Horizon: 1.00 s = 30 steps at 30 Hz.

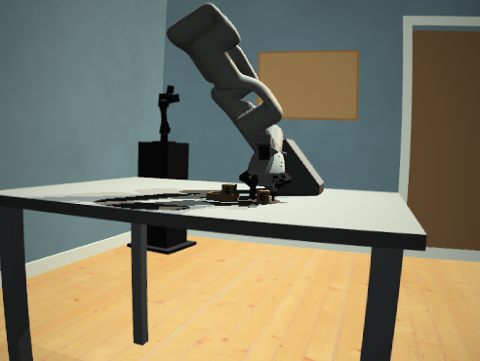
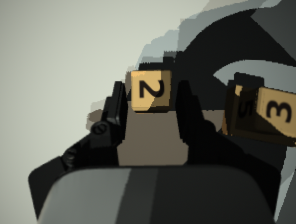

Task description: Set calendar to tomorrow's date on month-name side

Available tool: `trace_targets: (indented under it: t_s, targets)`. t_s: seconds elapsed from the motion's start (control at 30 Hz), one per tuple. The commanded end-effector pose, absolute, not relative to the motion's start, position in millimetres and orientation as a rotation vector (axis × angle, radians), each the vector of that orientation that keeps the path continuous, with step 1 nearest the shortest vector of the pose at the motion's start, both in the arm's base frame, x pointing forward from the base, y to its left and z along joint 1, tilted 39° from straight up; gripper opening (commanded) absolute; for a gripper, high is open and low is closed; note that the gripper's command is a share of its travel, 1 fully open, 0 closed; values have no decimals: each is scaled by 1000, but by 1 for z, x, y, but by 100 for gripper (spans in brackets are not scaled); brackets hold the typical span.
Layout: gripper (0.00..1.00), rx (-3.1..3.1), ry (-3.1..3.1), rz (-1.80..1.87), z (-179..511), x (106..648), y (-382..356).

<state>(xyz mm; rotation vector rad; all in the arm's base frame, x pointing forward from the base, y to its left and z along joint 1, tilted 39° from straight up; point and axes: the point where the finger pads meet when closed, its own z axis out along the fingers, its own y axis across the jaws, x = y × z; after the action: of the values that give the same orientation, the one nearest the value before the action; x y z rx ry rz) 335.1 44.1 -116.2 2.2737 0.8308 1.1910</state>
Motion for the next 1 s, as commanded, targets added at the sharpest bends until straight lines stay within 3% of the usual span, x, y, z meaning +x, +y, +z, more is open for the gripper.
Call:
trace_targets:
  t_s: [0.0, 0.63, 0.67, 0.97]
  targets:
    - [49, 2273, 831, 1193, -116, 336, 45]
    - [49, 2273, 831, 1193, -116, 336, 45]
    - [29, 2273, 831, 1193, -116, 336, 45]
    - [29, 2273, 831, 1193, -116, 336, 45]
